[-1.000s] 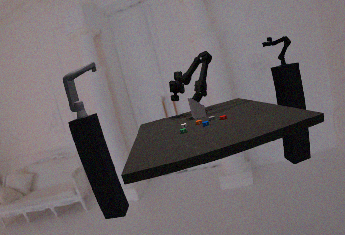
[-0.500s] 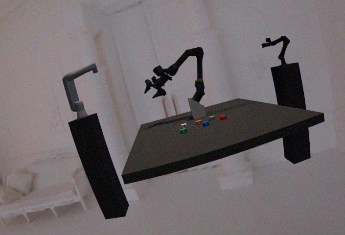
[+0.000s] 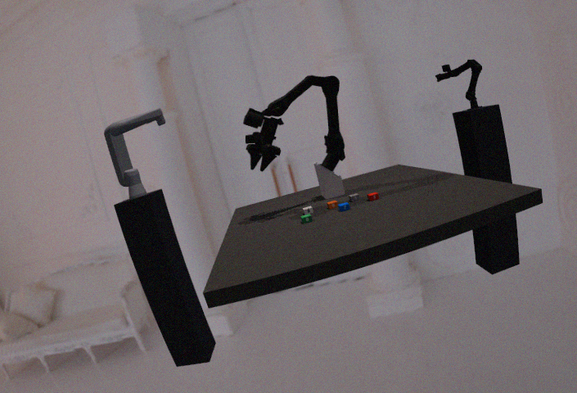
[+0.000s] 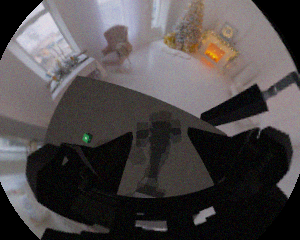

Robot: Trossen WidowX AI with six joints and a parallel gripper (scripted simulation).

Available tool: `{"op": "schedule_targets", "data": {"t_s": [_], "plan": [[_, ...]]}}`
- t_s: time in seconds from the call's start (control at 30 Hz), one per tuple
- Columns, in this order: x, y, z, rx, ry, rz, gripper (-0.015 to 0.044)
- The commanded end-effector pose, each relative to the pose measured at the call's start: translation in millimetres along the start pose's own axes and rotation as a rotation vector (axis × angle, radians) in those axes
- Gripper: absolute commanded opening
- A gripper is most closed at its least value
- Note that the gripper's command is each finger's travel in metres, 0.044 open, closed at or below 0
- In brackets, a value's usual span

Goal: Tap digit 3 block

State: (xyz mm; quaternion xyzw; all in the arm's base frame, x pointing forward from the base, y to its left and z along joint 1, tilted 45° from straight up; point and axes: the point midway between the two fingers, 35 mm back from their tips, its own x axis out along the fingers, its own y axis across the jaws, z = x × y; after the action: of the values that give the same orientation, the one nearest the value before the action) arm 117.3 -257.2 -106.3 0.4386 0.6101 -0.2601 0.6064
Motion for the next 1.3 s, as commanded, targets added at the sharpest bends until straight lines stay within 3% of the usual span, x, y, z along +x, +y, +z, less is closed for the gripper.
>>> {"op": "schedule_targets", "data": {"t_s": [0.0,0.3,1.17,1.27], "plan": [[5,73,-14,-0.427,0.164,0.143,0.0400],[-2,180,-68,-1.052,0.410,0.432,0.0400],[-2,181,-69,-1.058,0.413,0.435,0.0400],[25,187,-82,-1.058,0.411,0.435,0.0321]]}}
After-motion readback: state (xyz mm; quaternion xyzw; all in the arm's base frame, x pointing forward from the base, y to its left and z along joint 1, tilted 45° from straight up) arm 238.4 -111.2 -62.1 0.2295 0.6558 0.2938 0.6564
